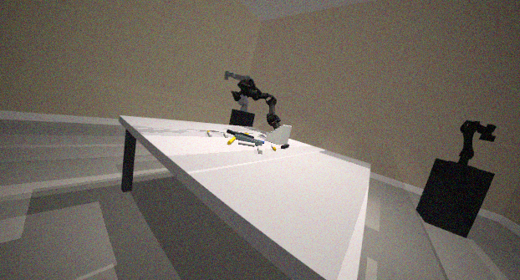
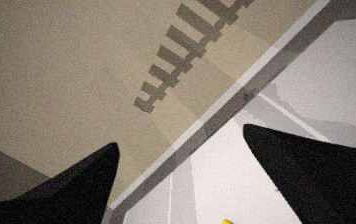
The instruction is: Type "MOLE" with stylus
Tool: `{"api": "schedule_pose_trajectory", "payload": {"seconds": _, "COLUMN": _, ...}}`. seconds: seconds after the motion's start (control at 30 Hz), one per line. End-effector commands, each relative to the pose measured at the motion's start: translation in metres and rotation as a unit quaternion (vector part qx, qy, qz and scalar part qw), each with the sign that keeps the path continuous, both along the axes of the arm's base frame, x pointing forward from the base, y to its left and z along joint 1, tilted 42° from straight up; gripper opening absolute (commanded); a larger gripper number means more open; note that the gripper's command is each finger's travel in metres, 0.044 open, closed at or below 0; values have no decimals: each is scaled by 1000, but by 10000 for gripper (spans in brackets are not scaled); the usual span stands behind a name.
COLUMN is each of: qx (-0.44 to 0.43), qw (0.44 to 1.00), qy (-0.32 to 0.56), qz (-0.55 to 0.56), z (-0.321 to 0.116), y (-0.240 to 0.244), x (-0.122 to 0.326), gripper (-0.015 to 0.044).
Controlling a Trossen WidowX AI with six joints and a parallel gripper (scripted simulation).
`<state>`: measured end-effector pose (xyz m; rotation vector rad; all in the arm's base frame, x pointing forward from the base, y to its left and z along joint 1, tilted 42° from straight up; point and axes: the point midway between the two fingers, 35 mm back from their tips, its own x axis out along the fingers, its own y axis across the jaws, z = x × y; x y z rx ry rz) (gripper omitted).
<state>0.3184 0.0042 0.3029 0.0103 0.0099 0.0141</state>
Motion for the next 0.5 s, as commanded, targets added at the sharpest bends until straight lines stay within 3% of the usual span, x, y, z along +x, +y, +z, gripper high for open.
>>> {"api": "schedule_pose_trajectory", "payload": {"seconds": 0.0, "qx": 1, "qw": 1000, "qy": 3, "qz": 0, "z": -1, "y": 0, "x": 1, "gripper": 414}}
{"api": "schedule_pose_trajectory", "payload": {"seconds": 0.13, "qx": 16, "qw": 997, "qy": 71, "qz": -13, "z": -32, "y": 0, "x": 16, "gripper": 309}}
{"api": "schedule_pose_trajectory", "payload": {"seconds": 0.27, "qx": 27, "qw": 978, "qy": 200, "qz": -47, "z": -95, "y": 1, "x": 36, "gripper": 204}}
{"api": "schedule_pose_trajectory", "payload": {"seconds": 0.47, "qx": -25, "qw": 914, "qy": 390, "qz": -112, "z": -188, "y": 0, "x": 40, "gripper": 46}}
